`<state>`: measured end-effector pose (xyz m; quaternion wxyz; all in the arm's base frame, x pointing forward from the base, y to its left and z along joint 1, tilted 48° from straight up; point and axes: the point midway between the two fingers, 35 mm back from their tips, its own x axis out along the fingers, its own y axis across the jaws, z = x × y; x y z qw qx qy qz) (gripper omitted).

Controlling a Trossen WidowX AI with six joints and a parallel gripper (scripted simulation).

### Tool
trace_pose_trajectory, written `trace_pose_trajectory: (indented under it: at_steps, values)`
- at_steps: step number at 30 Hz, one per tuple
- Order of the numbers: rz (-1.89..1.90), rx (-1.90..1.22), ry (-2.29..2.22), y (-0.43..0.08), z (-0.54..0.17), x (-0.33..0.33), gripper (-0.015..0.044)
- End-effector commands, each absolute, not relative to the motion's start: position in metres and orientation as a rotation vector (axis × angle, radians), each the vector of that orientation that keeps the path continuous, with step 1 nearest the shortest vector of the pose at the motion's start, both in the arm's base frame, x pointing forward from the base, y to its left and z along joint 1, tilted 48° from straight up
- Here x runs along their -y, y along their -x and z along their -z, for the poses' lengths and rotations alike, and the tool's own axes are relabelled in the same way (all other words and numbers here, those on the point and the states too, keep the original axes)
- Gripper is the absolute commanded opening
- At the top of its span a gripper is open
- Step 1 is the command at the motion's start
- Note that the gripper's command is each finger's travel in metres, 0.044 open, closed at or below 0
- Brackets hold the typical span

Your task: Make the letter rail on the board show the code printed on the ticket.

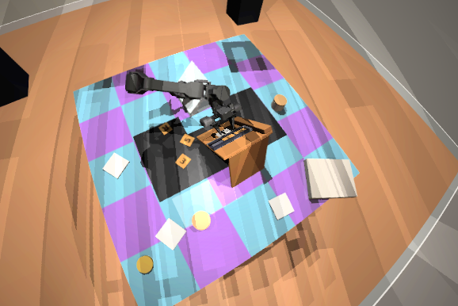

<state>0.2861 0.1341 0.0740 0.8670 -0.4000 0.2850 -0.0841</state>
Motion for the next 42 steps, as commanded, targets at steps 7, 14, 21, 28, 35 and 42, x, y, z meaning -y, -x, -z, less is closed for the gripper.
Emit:
trace_pose_trajectory:
  at_steps: [7,14,21,28,35,42]
  values:
    - [0.182,-0.592,0.831,-0.28,-0.077,-0.136,0.0295]
    - [0.182,-0.592,0.831,-0.277,-0.077,-0.137,0.0295]
    - [0.182,-0.592,0.831,-0.275,-0.078,-0.138,0.0295]
    - [0.182,-0.592,0.831,-0.273,-0.079,-0.138,0.0295]
    - [0.182,-0.592,0.831,-0.273,-0.08,-0.139,0.0295]
    - [0.182,-0.592,0.831,-0.273,-0.081,-0.139,0.0295]
